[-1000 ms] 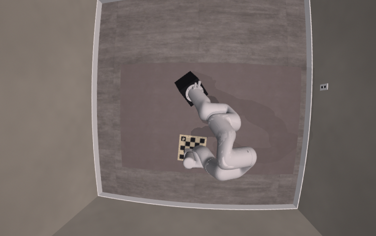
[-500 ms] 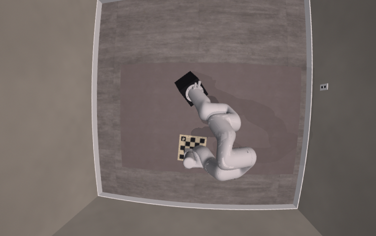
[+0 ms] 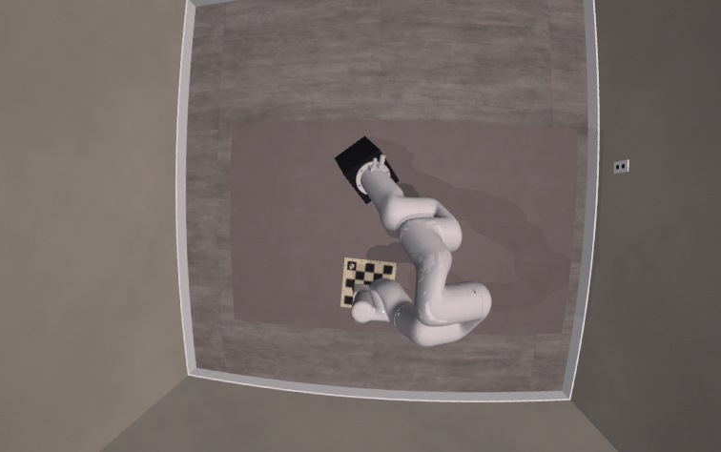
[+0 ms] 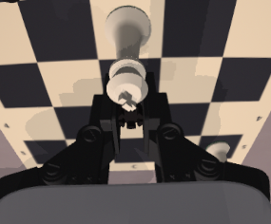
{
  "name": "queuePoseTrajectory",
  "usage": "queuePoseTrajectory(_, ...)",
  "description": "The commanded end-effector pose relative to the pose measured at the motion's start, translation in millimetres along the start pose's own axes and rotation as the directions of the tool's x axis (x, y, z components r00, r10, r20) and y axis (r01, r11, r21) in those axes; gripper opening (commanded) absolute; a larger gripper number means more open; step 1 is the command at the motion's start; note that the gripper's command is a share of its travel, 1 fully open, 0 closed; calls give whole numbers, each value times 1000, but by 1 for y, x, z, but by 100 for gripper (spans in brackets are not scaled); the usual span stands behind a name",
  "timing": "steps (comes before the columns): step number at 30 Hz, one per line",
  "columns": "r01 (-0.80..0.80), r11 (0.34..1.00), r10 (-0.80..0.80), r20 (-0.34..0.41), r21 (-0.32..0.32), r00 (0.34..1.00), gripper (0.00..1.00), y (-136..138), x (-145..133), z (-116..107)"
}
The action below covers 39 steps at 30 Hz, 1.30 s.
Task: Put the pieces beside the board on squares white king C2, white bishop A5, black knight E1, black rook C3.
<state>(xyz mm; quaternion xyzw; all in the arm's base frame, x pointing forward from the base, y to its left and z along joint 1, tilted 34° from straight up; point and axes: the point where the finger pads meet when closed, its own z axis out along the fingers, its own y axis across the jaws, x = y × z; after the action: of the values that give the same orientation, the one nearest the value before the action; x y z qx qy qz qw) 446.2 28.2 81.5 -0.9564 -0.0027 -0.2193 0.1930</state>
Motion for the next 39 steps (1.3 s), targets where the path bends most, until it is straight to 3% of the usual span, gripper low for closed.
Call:
queuePoseTrajectory(1,0,1000,0,-2,0,1000,0,0,1,-1)
queuePoseTrajectory(29,0,1000,0,-2,0,1000,0,0,1,-1)
queuePoseTrajectory(30,0,1000,0,-2,0,1000,7,0,1,-1)
queuePoseTrajectory(32,0,1000,0,-2,0,1000,7,0,1,-1)
queuePoseTrajectory(33,0,1000,0,-2,0,1000,15,0,1,-1)
queuePoseTrajectory(37,0,1000,0,-2,0,1000,15,0,1,-1)
queuePoseTrajectory(38,0,1000,0,-2,0,1000,22,0,1,-1)
queuePoseTrajectory(39,0,1000,0,-2,0,1000,22,0,1,-1)
